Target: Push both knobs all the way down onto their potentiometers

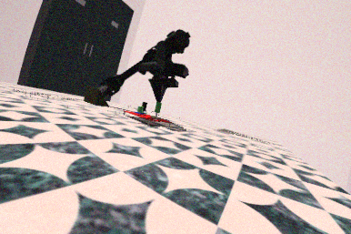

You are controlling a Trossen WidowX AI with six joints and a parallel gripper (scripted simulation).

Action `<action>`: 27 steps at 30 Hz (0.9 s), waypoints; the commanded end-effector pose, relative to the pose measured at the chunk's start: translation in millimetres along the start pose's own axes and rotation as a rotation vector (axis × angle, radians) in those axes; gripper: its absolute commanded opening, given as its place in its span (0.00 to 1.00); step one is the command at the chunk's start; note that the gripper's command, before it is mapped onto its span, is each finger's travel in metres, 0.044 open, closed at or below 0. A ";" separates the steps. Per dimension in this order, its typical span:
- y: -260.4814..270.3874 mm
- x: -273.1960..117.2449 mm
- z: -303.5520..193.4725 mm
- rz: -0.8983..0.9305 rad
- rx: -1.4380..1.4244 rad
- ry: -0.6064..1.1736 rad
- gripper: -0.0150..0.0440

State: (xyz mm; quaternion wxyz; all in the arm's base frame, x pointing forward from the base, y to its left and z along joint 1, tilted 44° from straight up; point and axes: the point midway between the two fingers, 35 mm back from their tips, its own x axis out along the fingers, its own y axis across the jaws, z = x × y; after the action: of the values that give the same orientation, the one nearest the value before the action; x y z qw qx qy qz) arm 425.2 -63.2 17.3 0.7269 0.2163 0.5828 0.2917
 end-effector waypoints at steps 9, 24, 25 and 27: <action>4.3 14.9 0.9 0.005 -0.015 0.015 0.25; 4.4 17.8 0.5 0.005 -0.015 0.015 0.25; 4.5 18.1 0.4 0.005 -0.015 0.015 0.25; 4.5 18.4 0.4 0.005 -0.015 0.015 0.25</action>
State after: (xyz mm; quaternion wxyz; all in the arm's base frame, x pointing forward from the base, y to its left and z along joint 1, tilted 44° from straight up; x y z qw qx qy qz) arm 425.2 -58.7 12.5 0.7263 0.2173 0.5831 0.2920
